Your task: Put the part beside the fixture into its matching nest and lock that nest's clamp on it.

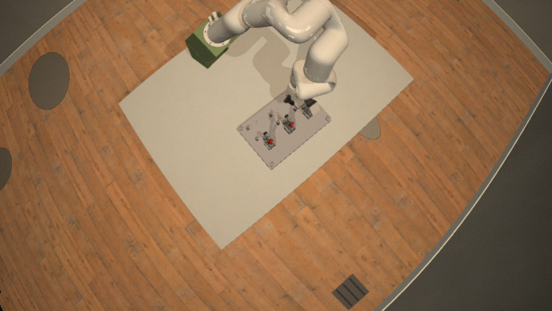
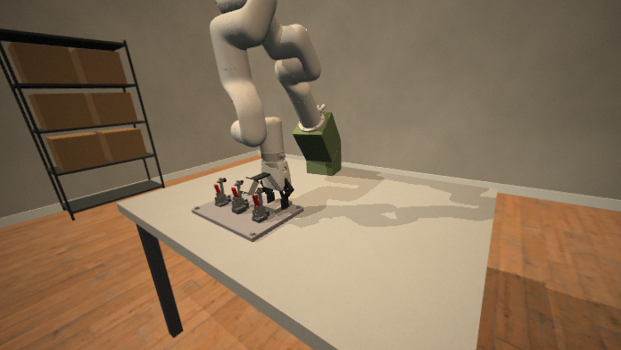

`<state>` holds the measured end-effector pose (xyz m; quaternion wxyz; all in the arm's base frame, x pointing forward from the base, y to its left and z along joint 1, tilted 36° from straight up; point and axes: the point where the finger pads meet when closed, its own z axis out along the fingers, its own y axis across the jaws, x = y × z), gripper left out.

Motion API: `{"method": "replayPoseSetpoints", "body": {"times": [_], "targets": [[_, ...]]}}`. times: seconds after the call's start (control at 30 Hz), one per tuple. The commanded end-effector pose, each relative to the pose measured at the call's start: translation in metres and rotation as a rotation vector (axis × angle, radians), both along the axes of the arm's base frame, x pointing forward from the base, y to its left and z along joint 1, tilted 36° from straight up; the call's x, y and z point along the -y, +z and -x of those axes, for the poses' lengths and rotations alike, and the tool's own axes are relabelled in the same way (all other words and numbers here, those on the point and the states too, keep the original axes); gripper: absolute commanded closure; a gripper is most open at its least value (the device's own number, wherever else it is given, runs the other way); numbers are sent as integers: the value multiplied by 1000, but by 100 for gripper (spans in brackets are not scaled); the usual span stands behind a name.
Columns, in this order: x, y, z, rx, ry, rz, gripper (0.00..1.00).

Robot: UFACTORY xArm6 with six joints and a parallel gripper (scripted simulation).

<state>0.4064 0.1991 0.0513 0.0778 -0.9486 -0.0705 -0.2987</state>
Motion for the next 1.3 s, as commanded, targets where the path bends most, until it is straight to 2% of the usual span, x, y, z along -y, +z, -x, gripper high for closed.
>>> {"method": "replayPoseSetpoints", "body": {"times": [0.0,1.27], "targets": [[0,1,0,1,0,-1,100],[0,-3,-5,1,0,-1,100]]}}
